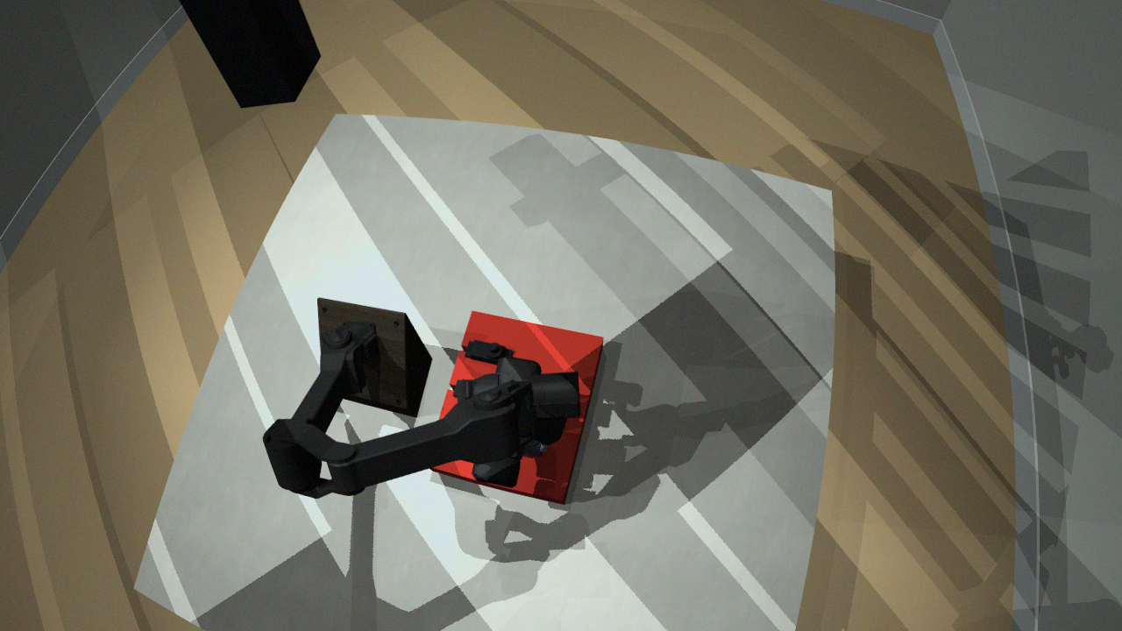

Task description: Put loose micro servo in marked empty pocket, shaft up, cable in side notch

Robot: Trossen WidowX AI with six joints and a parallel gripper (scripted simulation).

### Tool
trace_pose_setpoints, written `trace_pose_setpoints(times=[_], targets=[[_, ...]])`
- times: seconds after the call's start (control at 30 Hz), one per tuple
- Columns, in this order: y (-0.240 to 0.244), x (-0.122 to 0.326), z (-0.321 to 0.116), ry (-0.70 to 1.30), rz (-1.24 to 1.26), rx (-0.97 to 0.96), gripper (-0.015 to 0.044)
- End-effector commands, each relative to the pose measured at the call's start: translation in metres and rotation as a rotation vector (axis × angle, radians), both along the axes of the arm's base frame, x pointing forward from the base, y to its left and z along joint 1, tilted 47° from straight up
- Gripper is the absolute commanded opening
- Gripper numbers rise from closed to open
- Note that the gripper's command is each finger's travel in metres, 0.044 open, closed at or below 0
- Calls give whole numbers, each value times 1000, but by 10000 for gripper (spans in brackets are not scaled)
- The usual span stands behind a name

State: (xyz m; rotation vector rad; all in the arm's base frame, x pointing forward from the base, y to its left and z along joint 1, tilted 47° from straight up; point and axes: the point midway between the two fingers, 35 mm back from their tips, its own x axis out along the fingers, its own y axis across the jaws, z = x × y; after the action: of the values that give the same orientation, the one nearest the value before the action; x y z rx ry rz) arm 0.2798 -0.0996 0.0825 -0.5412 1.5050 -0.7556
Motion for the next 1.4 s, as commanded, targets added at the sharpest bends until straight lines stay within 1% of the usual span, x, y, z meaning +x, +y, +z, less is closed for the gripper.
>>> trace_pose_setpoints(times=[0.0, 0.8, 1.37], targets=[[2, -2, -1, -3, -2, 4, 0], [19, -104, -6, -16, -20, 3, 0], [5, -108, -19, -22, -25, 2, 0]])
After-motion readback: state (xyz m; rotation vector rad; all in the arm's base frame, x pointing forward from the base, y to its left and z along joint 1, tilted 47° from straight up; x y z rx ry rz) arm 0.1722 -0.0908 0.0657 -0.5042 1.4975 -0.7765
